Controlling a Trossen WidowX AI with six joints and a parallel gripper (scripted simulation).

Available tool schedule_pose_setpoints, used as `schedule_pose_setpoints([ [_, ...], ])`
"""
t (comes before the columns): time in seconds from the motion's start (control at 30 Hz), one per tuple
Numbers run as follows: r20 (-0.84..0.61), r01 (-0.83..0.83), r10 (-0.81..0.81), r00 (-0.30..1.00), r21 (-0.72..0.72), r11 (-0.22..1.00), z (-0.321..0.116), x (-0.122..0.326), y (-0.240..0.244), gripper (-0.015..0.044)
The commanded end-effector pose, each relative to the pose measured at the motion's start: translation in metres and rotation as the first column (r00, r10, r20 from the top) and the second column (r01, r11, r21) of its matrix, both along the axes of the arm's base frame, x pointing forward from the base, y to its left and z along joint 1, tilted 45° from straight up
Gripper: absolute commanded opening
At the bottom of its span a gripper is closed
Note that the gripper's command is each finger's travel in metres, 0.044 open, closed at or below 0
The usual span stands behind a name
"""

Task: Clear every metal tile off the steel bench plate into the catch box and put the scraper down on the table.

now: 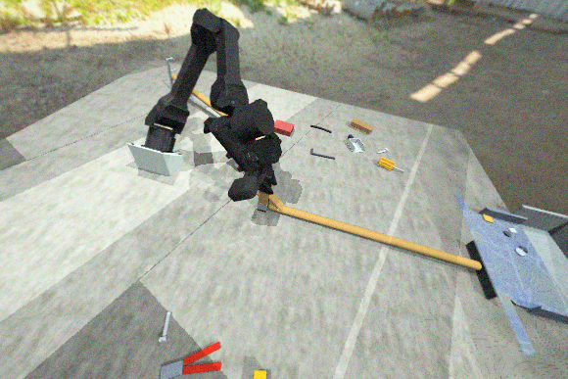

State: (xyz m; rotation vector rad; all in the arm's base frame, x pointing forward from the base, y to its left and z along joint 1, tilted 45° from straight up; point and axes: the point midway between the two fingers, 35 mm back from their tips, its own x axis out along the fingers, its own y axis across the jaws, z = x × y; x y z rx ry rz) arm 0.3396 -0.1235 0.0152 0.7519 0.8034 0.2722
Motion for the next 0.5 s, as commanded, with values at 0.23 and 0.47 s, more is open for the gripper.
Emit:
schedule_pose_setpoints([
  [0.23,-0.001,0.0,0.0,1.0,-0.001,1.0,0.001,-0.002,-0.002,0.0394],
  [0.47,-0.004,0.0,0.0,1.0,-0.002,1.0,0.011,-0.014,-0.012,0.044],
])
